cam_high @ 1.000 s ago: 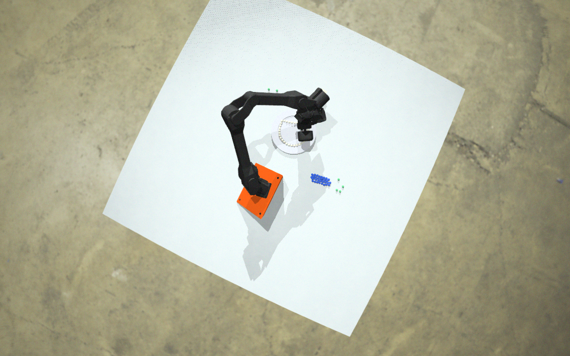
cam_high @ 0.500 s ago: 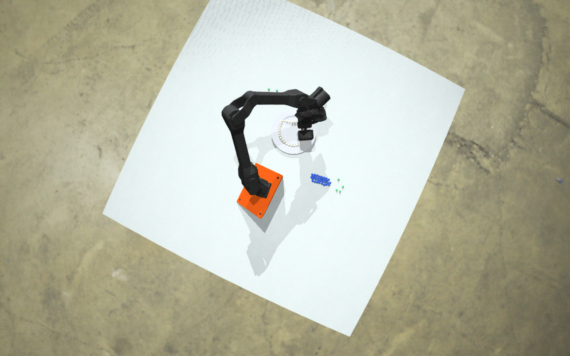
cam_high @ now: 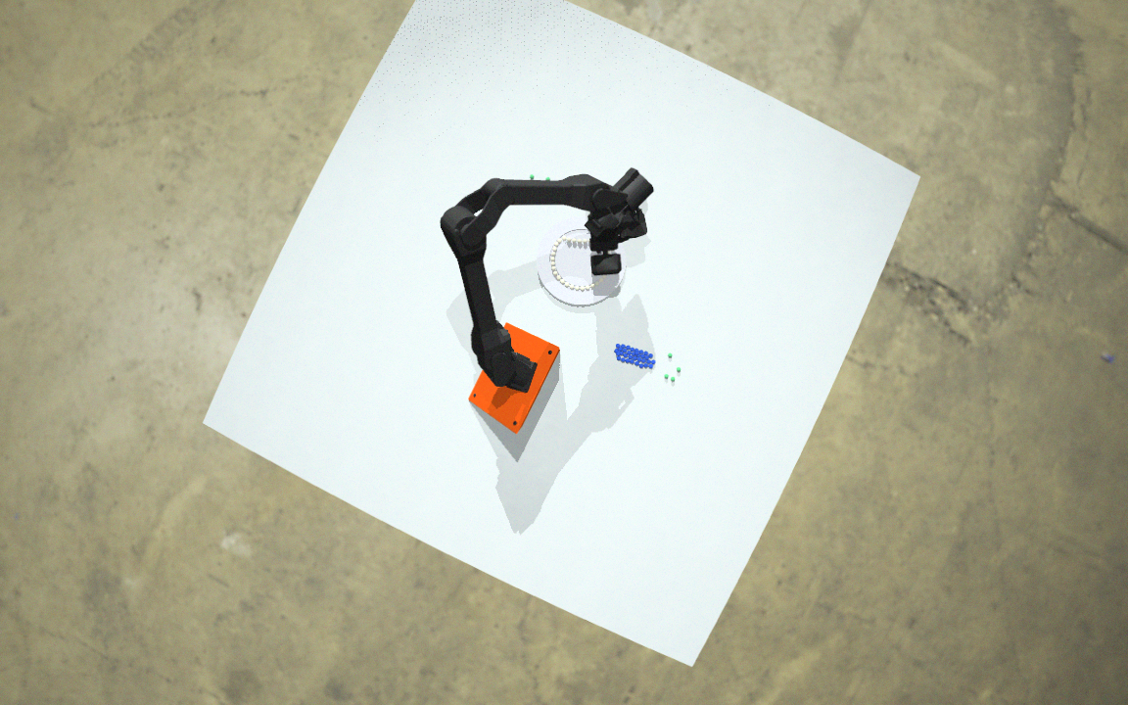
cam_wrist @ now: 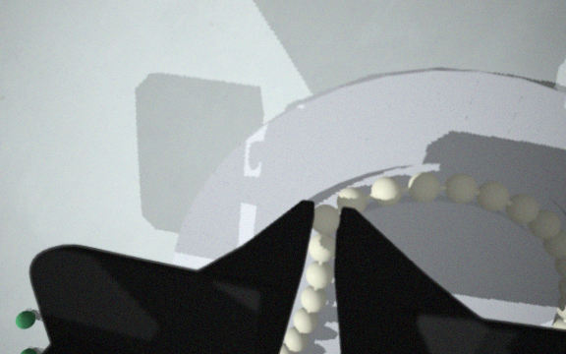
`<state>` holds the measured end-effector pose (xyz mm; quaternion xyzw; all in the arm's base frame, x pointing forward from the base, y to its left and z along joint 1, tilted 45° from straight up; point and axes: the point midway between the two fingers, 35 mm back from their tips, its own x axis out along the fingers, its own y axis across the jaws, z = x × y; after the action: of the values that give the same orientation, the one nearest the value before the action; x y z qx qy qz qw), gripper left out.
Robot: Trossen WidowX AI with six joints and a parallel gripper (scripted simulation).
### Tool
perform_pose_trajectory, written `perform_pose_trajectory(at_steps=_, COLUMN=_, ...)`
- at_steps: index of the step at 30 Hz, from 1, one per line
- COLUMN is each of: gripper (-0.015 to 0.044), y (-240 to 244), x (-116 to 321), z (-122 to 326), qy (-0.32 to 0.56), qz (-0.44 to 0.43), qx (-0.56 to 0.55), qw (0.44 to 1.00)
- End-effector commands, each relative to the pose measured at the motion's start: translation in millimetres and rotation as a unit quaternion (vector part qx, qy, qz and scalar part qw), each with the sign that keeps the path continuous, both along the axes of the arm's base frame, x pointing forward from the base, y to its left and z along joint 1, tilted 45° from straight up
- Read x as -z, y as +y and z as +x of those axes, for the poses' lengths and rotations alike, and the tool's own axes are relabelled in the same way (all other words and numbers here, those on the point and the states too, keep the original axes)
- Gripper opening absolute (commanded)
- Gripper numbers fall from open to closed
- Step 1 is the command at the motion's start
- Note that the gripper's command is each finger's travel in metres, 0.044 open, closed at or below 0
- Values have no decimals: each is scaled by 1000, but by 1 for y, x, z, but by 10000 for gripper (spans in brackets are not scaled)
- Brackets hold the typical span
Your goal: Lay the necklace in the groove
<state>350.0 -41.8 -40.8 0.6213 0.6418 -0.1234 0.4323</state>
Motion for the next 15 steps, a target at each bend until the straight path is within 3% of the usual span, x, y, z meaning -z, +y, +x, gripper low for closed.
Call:
perform_pose_trajectory(at_steps=1, gripper=79, y=-1, x=0, z=0, qy=0, qz=0, qx=0, qw=1000)
perform_pose_trajectory(at_steps=15, gripper=440, y=0, x=-1, z=-1, qy=2, qz=1, qx=0, qw=1000)
